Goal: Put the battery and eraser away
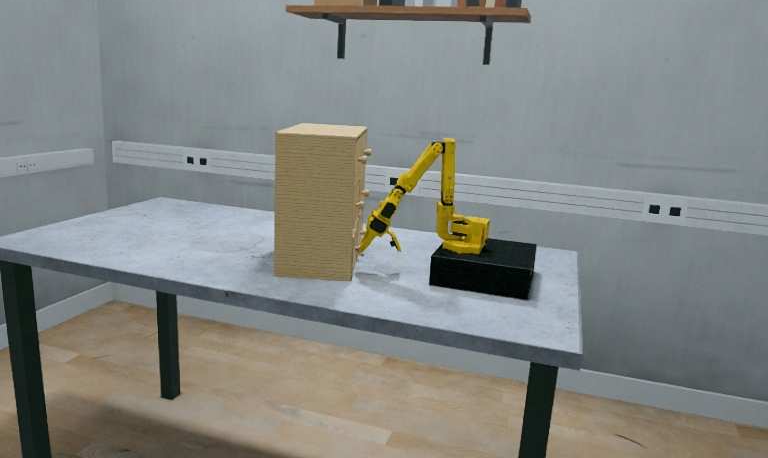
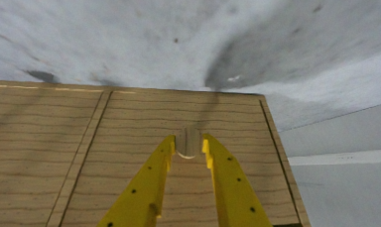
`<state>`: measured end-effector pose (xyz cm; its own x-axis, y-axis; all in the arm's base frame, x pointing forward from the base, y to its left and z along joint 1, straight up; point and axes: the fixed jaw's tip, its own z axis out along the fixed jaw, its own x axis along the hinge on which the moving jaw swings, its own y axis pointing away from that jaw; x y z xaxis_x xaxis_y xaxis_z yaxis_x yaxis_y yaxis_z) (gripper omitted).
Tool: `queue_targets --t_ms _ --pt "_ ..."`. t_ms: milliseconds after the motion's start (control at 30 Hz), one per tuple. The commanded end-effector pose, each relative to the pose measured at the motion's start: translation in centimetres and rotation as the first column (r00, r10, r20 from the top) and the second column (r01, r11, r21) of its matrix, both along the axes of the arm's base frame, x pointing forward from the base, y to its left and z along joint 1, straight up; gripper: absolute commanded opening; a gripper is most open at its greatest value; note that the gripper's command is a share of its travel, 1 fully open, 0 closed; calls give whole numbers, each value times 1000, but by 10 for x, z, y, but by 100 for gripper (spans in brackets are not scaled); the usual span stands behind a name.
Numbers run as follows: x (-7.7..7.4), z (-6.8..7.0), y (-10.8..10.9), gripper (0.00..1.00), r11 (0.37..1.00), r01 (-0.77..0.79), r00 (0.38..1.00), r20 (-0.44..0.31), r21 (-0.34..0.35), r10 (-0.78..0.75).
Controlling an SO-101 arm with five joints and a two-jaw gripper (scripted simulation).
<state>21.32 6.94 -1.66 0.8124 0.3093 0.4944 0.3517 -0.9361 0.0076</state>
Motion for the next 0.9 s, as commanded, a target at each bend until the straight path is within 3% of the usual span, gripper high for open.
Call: queue_targets --t_ms 0,867 --pt "0 0 1 5 1000 -3 1000 1 4 3" --pt "0 0 1 21 1000 -3 1000 1 4 3"
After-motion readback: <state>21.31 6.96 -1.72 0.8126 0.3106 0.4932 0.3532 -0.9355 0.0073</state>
